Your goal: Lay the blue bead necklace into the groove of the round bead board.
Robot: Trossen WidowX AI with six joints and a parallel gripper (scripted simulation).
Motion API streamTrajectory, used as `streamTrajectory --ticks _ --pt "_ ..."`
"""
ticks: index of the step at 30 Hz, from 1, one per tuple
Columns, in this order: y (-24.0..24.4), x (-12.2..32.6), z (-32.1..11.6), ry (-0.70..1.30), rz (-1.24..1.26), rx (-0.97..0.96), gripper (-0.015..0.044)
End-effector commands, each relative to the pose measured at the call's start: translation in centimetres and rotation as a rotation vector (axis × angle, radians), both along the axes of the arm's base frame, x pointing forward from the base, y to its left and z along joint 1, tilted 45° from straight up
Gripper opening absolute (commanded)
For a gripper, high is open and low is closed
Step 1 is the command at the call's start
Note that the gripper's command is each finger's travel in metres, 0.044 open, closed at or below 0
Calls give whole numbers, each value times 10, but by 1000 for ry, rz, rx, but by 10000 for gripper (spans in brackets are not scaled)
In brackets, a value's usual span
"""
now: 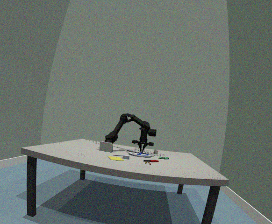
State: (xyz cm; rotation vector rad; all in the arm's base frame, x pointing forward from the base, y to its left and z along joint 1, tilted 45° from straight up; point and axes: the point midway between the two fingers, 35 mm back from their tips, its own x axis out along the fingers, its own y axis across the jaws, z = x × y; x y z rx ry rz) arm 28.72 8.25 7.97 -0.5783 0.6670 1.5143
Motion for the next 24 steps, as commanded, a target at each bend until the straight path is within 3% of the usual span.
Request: streamTrajectory --ticks 1,24 --pt "1 0 3 -5 3 4 0" --pt "14 -10 6 -5 3 4 0"
